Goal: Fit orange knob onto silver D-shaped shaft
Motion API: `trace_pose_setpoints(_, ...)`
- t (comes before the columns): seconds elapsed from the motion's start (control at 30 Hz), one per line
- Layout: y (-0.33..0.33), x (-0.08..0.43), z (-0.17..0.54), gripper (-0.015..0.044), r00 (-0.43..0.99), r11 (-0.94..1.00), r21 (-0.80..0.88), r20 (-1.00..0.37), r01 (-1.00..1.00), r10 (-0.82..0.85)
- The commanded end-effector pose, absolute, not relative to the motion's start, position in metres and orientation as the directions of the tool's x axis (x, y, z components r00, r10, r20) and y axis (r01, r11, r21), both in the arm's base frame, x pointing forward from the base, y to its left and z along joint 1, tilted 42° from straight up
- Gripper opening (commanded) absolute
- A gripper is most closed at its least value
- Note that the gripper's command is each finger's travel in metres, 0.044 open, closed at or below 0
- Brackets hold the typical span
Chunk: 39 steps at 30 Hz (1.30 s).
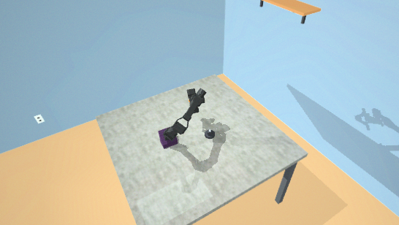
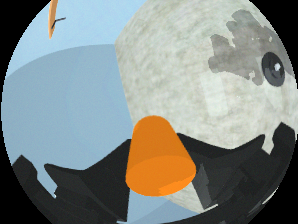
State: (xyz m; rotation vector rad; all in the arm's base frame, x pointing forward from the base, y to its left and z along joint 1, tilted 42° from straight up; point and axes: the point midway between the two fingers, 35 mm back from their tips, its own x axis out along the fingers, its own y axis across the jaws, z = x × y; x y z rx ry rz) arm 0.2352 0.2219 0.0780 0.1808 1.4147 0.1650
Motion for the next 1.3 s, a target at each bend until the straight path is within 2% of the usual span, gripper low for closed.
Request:
trace_pose_setpoints(0.0, 0.2225, 0.2347, 0.0786, 0.0000, 0.145, 0.968, 0.251, -0.957, -0.013, 0.250)
trace_pose_setpoints(0.37, 0.2190, 0.2349, 0.0776, 0.0000, 0.143, 0.937, 0.349, -0.926, -0.028, 0.349)
trace_pose_setpoints(1.27, 0.2185, 0.2347, 0.0766, 0.0000, 0.144, 0.947, 0.319, -0.937, -0.021, 0.319)
